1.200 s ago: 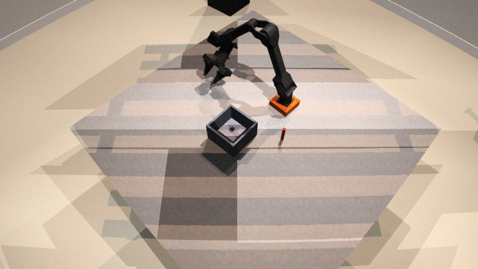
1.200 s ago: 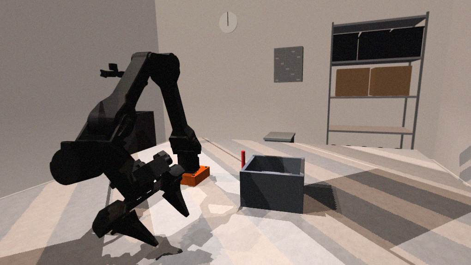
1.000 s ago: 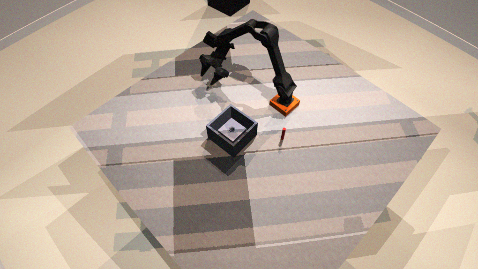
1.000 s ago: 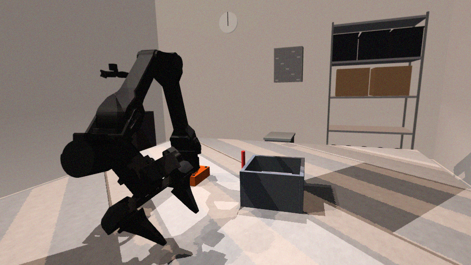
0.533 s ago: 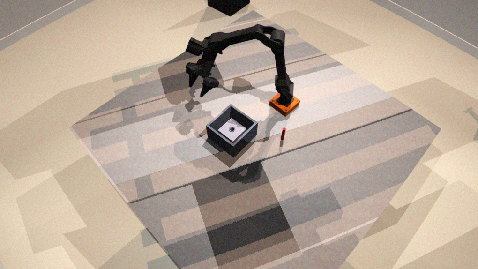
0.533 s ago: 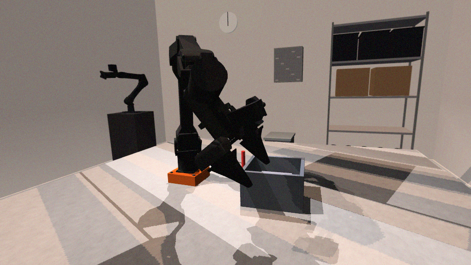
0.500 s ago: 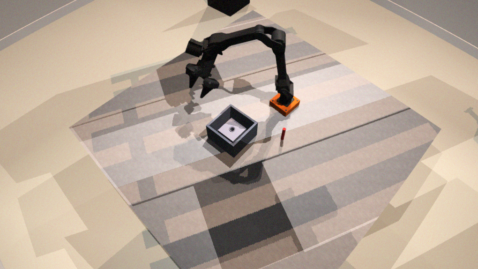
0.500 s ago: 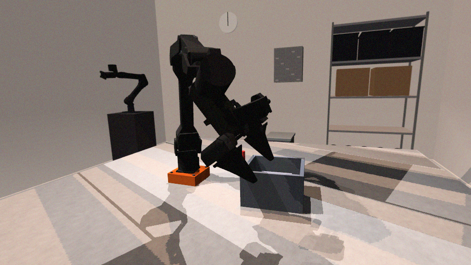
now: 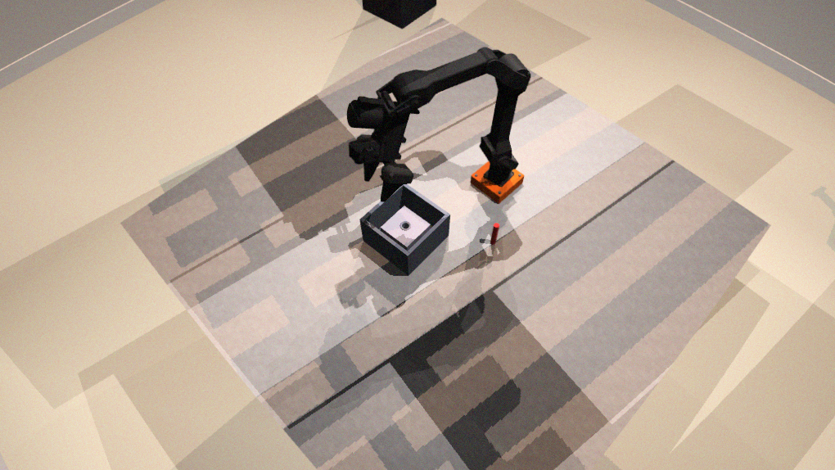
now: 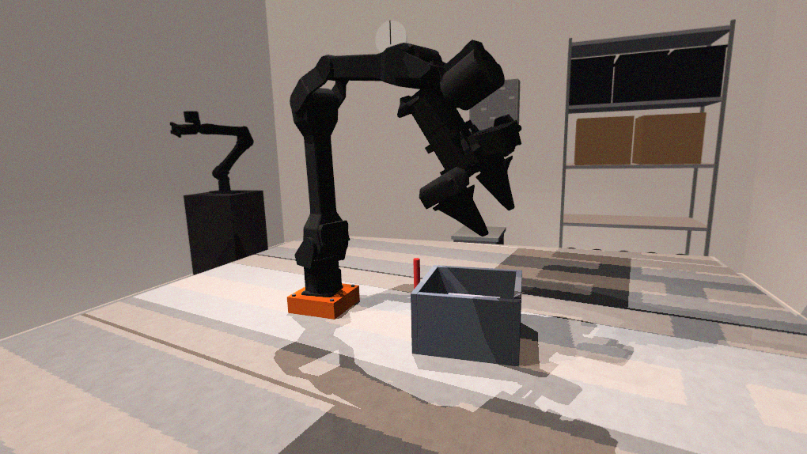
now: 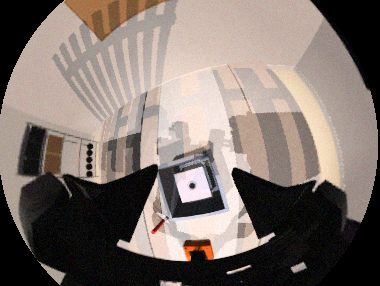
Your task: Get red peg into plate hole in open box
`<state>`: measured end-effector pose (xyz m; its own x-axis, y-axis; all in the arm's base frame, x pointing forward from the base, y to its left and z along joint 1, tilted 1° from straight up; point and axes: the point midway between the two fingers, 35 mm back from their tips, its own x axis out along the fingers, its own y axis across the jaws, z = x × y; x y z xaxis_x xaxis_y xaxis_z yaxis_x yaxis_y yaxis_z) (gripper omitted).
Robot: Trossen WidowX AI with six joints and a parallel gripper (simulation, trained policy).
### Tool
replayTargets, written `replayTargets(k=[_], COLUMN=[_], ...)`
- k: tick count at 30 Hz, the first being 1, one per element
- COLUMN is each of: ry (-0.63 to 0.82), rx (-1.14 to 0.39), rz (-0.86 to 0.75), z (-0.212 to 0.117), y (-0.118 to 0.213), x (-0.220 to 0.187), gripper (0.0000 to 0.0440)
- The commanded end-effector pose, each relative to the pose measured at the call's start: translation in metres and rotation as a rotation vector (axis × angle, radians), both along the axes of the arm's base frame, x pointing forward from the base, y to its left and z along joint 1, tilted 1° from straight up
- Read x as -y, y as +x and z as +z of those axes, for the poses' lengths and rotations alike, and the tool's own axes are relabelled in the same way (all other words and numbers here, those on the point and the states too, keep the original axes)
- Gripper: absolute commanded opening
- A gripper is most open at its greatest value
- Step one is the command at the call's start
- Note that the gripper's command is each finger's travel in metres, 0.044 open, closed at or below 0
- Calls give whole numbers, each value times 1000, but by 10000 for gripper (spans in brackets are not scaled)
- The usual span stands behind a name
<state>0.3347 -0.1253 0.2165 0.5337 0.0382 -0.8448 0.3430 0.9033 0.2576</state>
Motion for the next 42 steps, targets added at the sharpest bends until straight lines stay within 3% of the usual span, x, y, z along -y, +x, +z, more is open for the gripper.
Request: replayTargets(k=[1,9,18,30,42], ry=[35,109,139,100,82], rx=[-44,-173,-333,-473,-495], rz=[-47,-164,-323,-483,-561], z=[3,-4,-27,-68,-119], y=[-7,-37,-84,-135,-152], x=[-33,-101,-151,-191,-213], gripper=[440,440,440,440,440])
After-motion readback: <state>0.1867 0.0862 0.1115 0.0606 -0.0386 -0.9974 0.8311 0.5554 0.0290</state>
